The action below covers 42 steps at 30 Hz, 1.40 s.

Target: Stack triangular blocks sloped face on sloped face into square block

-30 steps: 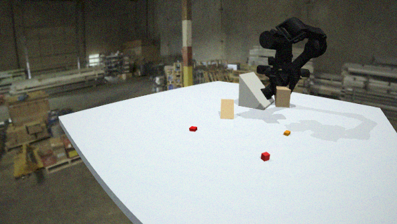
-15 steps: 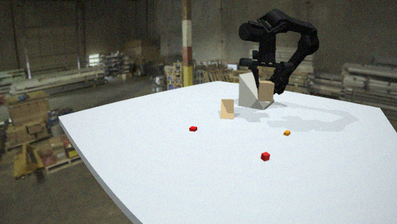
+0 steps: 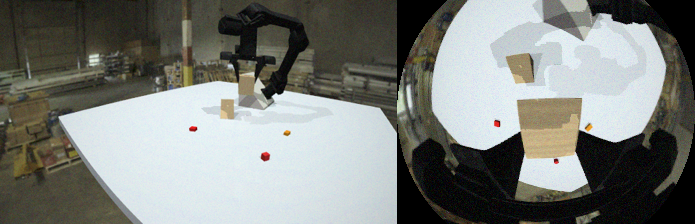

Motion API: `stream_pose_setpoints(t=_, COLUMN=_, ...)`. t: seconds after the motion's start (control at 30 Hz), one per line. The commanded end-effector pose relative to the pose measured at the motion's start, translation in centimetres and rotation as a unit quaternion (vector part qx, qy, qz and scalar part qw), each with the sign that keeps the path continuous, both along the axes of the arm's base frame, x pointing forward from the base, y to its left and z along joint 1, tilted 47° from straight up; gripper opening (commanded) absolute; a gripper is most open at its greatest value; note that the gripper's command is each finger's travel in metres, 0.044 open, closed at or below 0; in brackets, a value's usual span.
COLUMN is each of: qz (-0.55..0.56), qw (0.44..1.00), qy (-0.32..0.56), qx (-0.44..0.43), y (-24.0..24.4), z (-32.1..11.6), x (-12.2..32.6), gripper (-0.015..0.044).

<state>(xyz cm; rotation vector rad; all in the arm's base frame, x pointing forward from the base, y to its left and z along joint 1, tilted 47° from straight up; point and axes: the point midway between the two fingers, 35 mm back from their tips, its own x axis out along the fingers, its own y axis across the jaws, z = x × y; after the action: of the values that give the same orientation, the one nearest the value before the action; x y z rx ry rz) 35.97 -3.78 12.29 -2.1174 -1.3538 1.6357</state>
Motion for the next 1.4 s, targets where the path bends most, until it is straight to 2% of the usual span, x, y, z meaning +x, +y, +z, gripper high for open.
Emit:
stream_pose_setpoints(t=0.0, qz=-0.001, qw=1.000, qy=-0.001, qx=-0.002, y=-1.4, z=-1.0, x=0.6, gripper=0.0000)
stream_pose_setpoints(t=0.4, qz=-0.007, qw=1.000, qy=-0.007, qx=-0.005, y=-5.3, z=-3.9, x=1.8, gripper=0.0000)
stream_pose_setpoints(t=1.0, qz=0.023, qw=1.000, qy=0.019, qx=0.010, y=-1.7, z=-9.8, x=-0.6, gripper=0.0000)
stream_pose_setpoints(t=1.37, qz=0.025, qw=0.999, qy=0.022, qx=0.011, y=-0.8, z=-11.5, x=-1.9, gripper=0.0000)
